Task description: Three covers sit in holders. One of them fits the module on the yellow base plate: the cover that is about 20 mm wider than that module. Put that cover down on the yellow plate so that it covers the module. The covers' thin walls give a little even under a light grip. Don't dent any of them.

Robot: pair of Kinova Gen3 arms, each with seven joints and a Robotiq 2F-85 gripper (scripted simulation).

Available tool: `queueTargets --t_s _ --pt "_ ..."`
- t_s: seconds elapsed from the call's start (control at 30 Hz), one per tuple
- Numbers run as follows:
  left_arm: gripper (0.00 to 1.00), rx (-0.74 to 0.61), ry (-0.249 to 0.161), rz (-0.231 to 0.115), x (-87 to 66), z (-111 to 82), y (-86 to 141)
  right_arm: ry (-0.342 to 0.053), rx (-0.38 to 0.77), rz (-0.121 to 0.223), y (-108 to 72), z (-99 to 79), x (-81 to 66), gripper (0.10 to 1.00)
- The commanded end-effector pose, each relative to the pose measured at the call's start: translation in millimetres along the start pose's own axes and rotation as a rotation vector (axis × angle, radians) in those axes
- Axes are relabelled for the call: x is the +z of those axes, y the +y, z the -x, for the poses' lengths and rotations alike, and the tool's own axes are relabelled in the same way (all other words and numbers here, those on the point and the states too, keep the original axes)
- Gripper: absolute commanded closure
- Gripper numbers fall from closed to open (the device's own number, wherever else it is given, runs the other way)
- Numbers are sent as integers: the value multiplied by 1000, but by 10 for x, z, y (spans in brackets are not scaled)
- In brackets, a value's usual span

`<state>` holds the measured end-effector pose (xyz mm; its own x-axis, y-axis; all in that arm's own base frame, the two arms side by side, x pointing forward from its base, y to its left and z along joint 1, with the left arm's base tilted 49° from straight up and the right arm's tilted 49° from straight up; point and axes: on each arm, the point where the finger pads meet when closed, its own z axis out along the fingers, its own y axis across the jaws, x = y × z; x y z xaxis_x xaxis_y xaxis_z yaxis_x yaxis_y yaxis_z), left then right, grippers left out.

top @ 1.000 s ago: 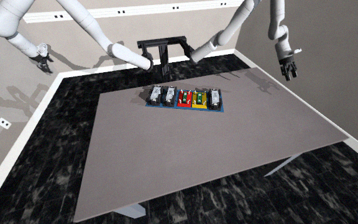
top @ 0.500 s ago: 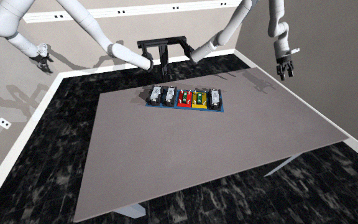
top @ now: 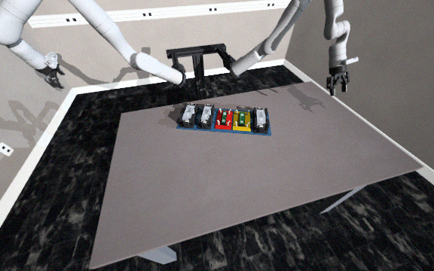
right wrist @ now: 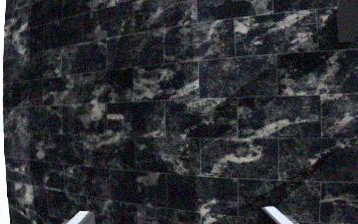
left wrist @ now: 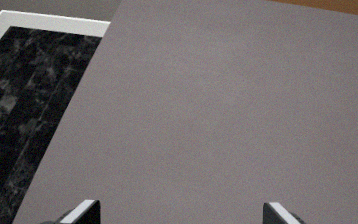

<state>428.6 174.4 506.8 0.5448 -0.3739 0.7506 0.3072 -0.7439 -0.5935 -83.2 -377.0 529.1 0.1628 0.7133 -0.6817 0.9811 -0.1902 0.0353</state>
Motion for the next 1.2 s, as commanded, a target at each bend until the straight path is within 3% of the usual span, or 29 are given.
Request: queueTargets --t_s 0.0,0.1,0.33,0.67,0.9,1.17 --pt "2 61 -39 20 -118 -28 208 -1 1 0 -4 3 -4 100" --pt "2 103 -84 31 -192 20 364 -1 1 0 -4 3 -4 100" --pt "2 103 -84 31 -192 20 364 -1 1 0 -4 3 -4 100" --pt "2 241 -238 64 -432 215 856 -1 1 0 -4 3 -4 100" --pt "2 241 -238 64 -432 215 856 -1 1 0 -4 3 -4 100" --pt "2 356 -355 95 -640 343 1273 -1 1 0 -4 3 -4 100"
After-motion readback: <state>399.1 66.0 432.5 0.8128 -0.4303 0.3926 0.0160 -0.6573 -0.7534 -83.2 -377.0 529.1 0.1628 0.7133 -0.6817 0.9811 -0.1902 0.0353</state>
